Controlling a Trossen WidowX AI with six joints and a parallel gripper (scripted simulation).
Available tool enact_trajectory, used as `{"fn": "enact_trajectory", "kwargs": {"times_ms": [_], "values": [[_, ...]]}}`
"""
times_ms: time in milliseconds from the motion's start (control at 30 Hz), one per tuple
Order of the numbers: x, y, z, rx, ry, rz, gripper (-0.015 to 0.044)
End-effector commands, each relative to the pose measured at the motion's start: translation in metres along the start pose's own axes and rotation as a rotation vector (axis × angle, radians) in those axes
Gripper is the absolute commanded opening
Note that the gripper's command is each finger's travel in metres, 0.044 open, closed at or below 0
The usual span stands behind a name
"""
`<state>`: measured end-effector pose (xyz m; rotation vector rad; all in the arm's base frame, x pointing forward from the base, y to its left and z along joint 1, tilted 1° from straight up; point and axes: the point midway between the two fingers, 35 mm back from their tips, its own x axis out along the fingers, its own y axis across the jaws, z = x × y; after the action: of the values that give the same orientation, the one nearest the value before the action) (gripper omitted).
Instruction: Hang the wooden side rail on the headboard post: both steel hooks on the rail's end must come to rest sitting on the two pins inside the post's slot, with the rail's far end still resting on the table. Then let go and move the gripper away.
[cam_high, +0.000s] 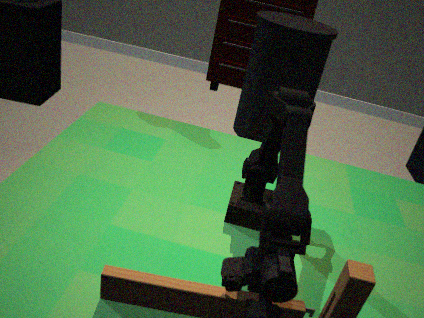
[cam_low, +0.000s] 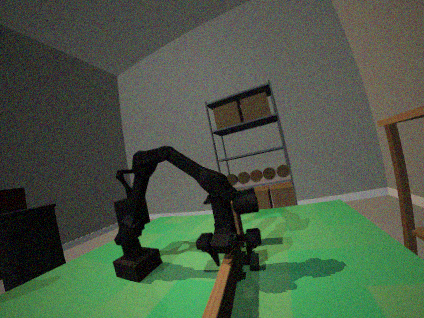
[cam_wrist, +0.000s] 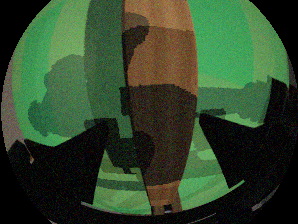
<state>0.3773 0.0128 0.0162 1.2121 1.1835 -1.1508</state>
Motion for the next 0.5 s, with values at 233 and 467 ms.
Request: {"fn": "enact_trajectory", "kwargs": {"times_ms": [233, 467], "values": [[0.0044, -0.0018, 0.0008, 0.003, -0.005, -0.004, 0.0256], [0.0044, -0.0018, 0.0008, 0.003, -0.005, -0.004, 0.0092]]}}
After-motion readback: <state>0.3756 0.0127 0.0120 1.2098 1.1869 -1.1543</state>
